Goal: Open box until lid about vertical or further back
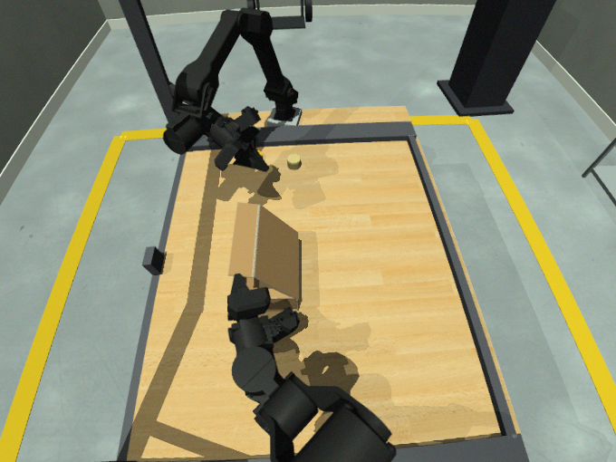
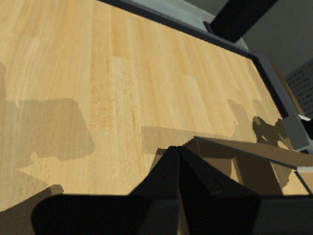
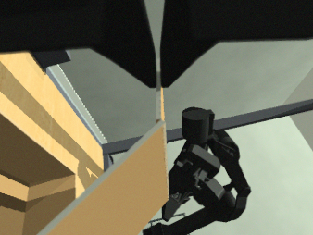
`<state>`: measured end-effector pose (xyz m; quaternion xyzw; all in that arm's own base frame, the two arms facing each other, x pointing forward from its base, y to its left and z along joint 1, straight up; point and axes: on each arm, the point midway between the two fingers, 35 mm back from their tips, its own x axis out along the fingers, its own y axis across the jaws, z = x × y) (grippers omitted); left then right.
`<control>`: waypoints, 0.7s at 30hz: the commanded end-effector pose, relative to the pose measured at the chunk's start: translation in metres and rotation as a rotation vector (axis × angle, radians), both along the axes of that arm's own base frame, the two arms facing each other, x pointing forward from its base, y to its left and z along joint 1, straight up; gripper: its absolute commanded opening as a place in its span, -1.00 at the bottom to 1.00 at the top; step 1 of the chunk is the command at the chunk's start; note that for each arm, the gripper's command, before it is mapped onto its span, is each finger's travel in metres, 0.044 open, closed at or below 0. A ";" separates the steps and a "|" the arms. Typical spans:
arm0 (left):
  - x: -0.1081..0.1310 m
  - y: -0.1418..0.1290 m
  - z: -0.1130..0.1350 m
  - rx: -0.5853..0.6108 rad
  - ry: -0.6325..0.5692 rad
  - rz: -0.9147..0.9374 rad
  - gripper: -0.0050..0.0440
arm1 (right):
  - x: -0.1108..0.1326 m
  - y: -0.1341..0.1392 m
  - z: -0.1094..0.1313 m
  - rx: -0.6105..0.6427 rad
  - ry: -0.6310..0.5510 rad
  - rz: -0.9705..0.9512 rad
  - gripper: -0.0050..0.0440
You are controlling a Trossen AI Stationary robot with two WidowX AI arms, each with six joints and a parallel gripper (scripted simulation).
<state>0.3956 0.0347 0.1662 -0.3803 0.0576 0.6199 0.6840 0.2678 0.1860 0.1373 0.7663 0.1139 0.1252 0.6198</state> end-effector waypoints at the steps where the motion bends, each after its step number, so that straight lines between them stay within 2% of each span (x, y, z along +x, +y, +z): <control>1: 0.009 -0.024 0.009 -0.014 -0.028 0.028 -1.00 | 0.000 0.001 0.004 0.013 -0.010 0.002 -0.76; 5: 0.010 -0.034 0.009 -0.013 -0.027 0.028 -1.00 | 0.000 0.001 0.004 0.013 -0.010 0.002 -0.76; 6: 0.005 -0.037 0.009 -0.001 0.005 0.028 -1.00 | 0.000 0.001 0.004 0.013 -0.010 0.002 -0.76; 7: 0.009 -0.049 0.009 -0.007 -0.020 0.028 -1.00 | 0.000 0.001 0.004 0.013 -0.010 0.002 -0.76; 9: 0.006 -0.056 0.009 0.002 -0.004 0.028 -1.00 | 0.000 0.001 0.004 0.013 -0.010 0.002 -0.76; 21: 0.005 -0.056 0.010 0.010 0.006 0.031 -1.00 | 0.000 0.001 0.004 0.013 -0.010 0.002 -0.76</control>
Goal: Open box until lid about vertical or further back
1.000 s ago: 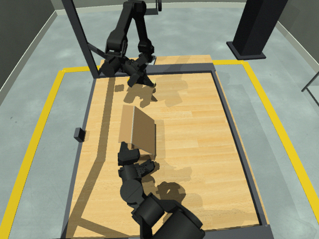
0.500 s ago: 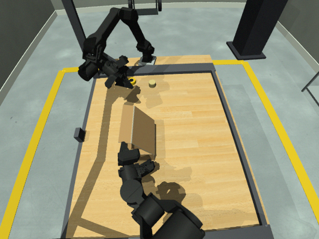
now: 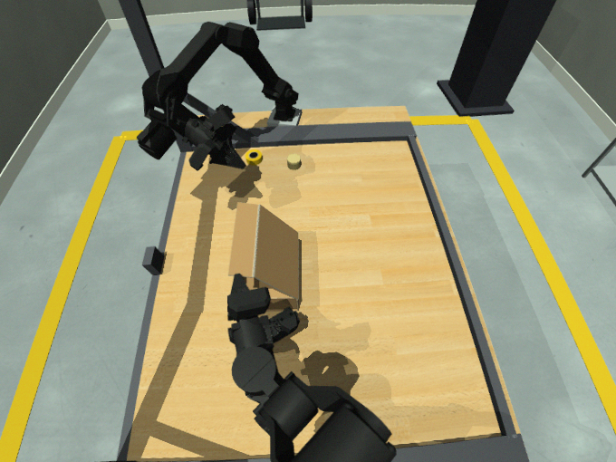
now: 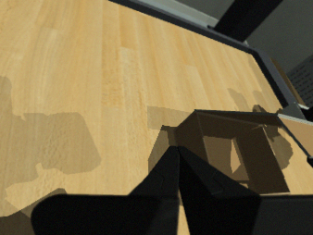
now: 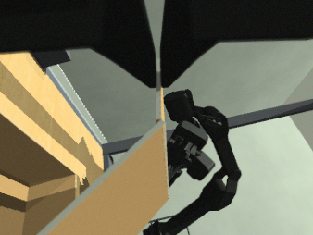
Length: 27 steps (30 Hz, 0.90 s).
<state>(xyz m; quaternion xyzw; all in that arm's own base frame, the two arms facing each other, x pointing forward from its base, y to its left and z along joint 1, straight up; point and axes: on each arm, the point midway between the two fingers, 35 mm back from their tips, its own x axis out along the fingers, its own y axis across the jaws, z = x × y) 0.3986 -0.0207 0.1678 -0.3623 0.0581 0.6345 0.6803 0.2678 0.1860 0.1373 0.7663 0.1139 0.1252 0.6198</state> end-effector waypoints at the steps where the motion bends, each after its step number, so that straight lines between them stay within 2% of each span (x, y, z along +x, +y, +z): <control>1: 0.002 0.000 0.008 -0.012 -0.028 0.009 -1.00 | 0.000 0.001 0.004 0.013 -0.010 0.002 -0.76; 8: 0.000 0.001 0.012 -0.012 -0.032 0.006 -1.00 | 0.000 0.001 0.004 0.013 -0.010 0.002 -0.76; 9: 0.000 0.000 0.001 -0.006 -0.012 0.009 -0.70 | 0.000 0.001 0.004 0.013 -0.010 0.002 -0.76; 14: 0.000 0.000 -0.056 -0.005 -0.009 0.007 -0.21 | 0.000 0.001 0.004 0.013 -0.010 0.002 -0.76; 16: 0.000 0.000 -0.059 -0.004 -0.009 0.007 -0.01 | 0.000 0.001 0.004 0.013 -0.010 0.002 -0.76; 18: 0.000 0.000 -0.059 -0.004 -0.009 0.007 -0.01 | 0.000 0.001 0.004 0.013 -0.010 0.002 -0.76; 19: 0.000 0.001 -0.053 -0.009 -0.024 0.006 0.09 | 0.000 0.001 0.004 0.013 -0.010 0.002 -0.76; 27: 0.000 0.000 -0.053 -0.010 -0.025 0.006 0.87 | 0.000 0.001 0.004 0.013 -0.010 0.002 -0.76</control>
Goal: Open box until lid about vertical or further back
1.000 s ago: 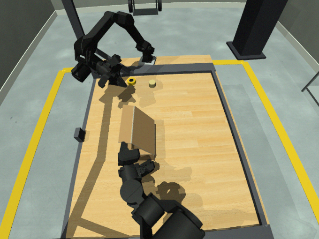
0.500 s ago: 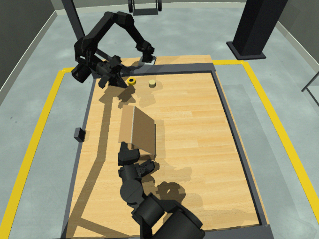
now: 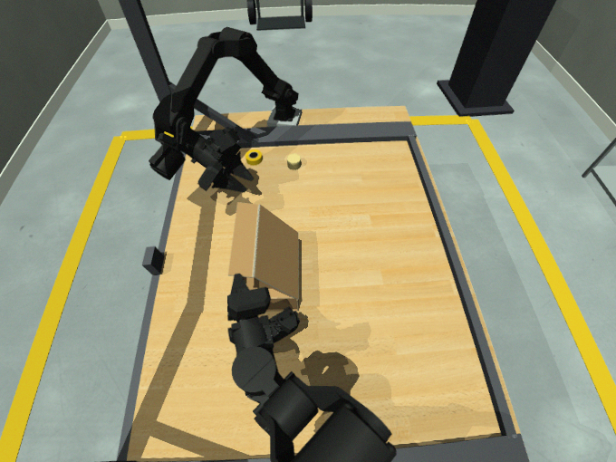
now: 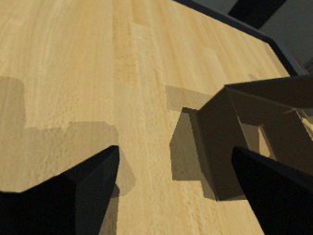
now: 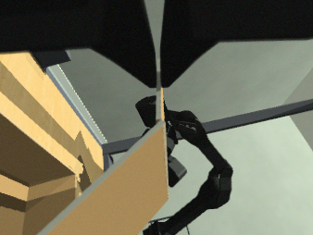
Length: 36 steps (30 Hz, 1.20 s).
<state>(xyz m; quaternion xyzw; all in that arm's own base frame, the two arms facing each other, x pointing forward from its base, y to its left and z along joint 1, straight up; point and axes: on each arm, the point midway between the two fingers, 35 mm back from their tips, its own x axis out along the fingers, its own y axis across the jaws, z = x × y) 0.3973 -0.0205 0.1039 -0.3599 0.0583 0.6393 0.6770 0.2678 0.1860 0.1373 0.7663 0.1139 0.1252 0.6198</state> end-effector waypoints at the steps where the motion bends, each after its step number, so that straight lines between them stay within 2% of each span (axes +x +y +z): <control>1: 0.003 0.000 0.013 -0.013 -0.039 -0.004 0.97 | 0.000 0.001 0.004 0.013 -0.010 0.002 -0.76; 10: 0.007 0.000 0.016 -0.017 -0.048 -0.003 1.00 | 0.000 0.001 0.004 0.013 -0.010 0.002 -0.76; 12: 0.009 0.000 0.009 -0.011 -0.031 -0.003 1.00 | 0.000 0.001 0.004 0.013 -0.010 0.002 -0.76; 23: 0.018 0.001 0.010 -0.011 -0.036 -0.003 -0.08 | 0.000 0.001 0.004 0.013 -0.010 0.002 -0.76; 25: 0.018 0.001 0.010 -0.011 -0.036 -0.003 -0.08 | 0.000 0.001 0.004 0.013 -0.010 0.002 -0.76; 30: 0.021 0.001 0.011 -0.012 -0.037 -0.003 -0.55 | 0.000 0.001 0.004 0.013 -0.010 0.002 -0.76; 36: 0.026 0.001 0.011 -0.012 -0.040 -0.003 -0.55 | 0.000 0.001 0.004 0.013 -0.010 0.002 -0.76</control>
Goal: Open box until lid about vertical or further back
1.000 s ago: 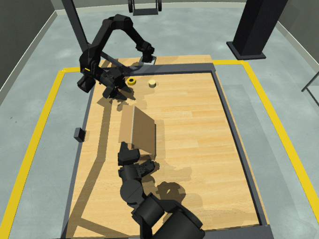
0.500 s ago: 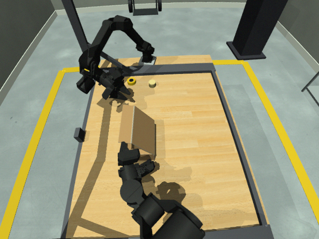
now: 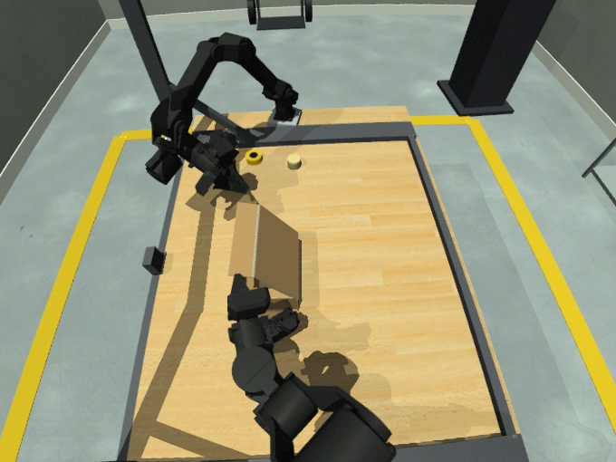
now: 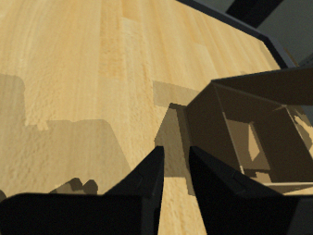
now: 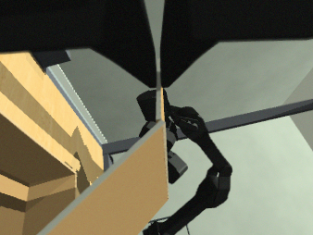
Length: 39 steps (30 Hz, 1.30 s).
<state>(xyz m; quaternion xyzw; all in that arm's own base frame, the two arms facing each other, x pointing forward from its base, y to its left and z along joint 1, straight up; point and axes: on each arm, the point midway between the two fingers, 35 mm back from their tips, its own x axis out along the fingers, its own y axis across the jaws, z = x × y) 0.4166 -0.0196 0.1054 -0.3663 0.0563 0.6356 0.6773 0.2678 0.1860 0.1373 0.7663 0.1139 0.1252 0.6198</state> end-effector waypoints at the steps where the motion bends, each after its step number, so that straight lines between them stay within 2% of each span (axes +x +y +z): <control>1: 0.007 0.000 0.009 -0.006 -0.027 0.000 -0.55 | 0.000 0.001 0.004 0.013 -0.010 0.002 -0.76; 39: 0.032 0.003 0.011 -0.011 -0.042 -0.001 -0.55 | 0.000 0.001 0.004 0.013 -0.010 0.002 -0.76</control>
